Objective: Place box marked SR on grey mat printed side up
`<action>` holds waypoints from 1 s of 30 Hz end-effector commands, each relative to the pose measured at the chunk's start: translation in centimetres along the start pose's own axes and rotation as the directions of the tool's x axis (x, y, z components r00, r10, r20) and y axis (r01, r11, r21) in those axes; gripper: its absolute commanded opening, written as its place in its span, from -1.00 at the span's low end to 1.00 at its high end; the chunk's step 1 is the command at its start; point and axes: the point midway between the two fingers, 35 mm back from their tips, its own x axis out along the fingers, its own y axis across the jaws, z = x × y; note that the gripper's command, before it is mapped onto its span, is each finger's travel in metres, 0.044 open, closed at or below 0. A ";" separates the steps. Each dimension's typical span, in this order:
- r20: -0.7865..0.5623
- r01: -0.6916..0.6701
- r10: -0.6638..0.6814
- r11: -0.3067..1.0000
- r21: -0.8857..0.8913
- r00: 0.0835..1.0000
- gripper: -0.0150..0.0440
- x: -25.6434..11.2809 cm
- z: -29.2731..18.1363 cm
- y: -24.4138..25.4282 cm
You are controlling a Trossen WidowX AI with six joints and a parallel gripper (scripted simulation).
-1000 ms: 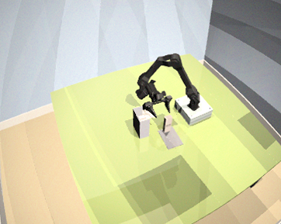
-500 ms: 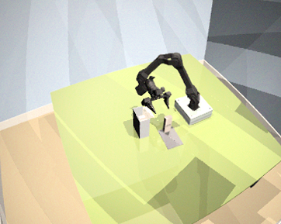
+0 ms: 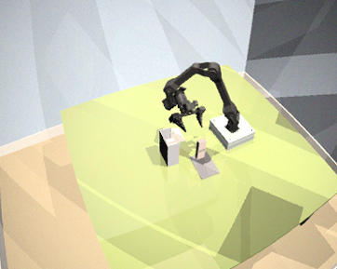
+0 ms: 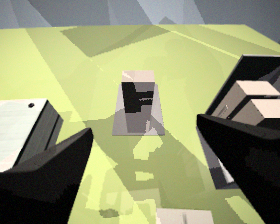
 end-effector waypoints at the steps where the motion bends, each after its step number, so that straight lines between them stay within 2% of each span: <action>1: -0.014 0.011 -0.011 1.000 0.005 1.000 1.00 -0.3 0.5 0.0; 20: -0.095 0.086 -0.085 0.996 0.005 0.992 1.00 -1.7 3.5 0.1; 30: -0.096 0.077 -0.077 0.997 0.002 0.992 1.00 0.9 5.5 -0.4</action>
